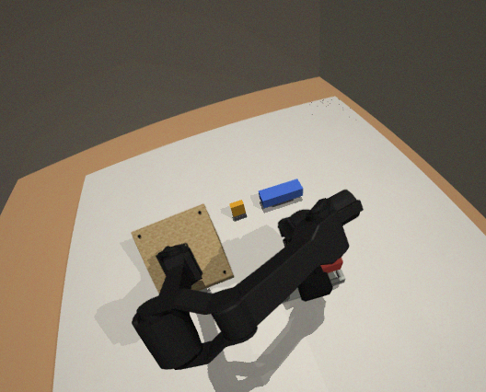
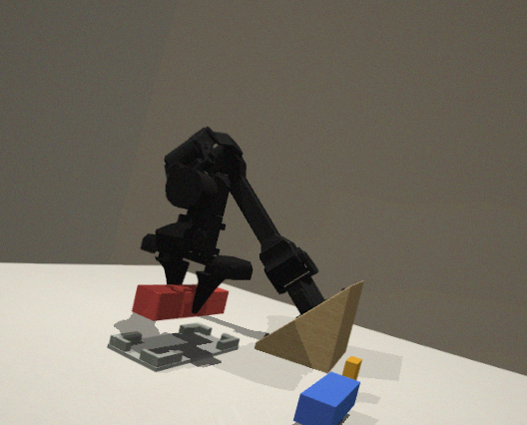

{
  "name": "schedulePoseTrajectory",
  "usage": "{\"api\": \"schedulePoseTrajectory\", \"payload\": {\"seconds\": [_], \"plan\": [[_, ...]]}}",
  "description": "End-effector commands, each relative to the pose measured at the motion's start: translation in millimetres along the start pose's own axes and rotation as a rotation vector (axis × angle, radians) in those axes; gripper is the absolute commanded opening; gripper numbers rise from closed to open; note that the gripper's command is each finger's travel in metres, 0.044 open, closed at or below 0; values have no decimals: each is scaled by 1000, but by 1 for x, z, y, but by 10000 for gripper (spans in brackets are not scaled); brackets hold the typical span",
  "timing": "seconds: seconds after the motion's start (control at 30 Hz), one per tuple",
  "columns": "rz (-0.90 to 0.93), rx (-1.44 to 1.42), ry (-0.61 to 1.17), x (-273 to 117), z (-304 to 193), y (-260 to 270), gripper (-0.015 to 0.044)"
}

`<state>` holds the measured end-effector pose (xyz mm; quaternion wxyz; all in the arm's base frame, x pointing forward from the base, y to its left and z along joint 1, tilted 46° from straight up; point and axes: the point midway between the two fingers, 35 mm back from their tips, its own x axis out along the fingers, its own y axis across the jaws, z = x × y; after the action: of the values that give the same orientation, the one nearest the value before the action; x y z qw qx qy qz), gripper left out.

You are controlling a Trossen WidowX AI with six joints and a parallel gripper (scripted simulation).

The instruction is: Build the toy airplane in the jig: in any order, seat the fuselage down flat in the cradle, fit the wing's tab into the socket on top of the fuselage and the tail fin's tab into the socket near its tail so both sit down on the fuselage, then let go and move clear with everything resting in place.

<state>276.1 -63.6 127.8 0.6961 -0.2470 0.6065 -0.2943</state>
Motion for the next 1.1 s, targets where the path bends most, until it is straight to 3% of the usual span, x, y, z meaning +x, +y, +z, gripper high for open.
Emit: {"api": "schedulePoseTrajectory", "payload": {"seconds": [0.0, 0.83, 1.0, 1.07], "plan": [[-4, -2, -3, 3, 1, 0, 197], [-7, -1, -4, 39, 1, -2, 197], [-2, 5, -2, 37, 1, -2, 163], [-2, 5, -2, 37, 1, -2, 111]]}}
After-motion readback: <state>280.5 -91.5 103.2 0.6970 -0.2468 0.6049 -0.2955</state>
